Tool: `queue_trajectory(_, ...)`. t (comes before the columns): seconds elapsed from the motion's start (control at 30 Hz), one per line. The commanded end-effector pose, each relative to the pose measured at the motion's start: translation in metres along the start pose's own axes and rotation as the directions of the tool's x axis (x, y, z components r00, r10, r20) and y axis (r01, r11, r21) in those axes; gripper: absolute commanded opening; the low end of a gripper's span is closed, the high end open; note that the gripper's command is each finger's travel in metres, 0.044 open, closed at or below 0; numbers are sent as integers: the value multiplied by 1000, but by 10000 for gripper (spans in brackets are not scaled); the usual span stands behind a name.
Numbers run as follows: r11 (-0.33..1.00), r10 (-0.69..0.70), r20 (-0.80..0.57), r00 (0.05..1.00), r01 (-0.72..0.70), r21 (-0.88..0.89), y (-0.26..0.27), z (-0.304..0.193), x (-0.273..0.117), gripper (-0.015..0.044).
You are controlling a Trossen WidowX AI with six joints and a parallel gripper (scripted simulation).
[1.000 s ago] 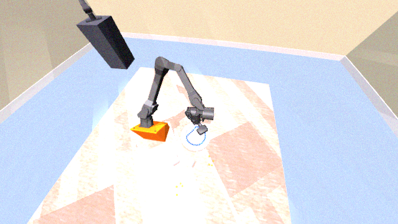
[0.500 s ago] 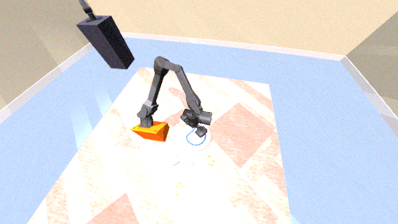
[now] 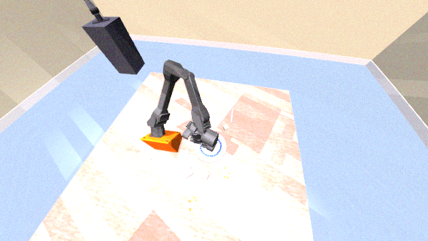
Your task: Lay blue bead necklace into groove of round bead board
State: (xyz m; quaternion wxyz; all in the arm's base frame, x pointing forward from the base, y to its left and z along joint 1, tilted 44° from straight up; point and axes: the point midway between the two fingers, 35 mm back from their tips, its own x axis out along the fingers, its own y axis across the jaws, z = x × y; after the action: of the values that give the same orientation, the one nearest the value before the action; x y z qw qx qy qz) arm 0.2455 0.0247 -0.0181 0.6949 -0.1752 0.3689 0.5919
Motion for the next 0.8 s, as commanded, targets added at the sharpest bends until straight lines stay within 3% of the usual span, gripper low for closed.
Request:
queue_trajectory(0.0,1000,8,0,1000,-8,-31,5,-5,0,120)
queue_trajectory(0.77,999,5,-1,1000,-5,-33,4,-5,28,120)
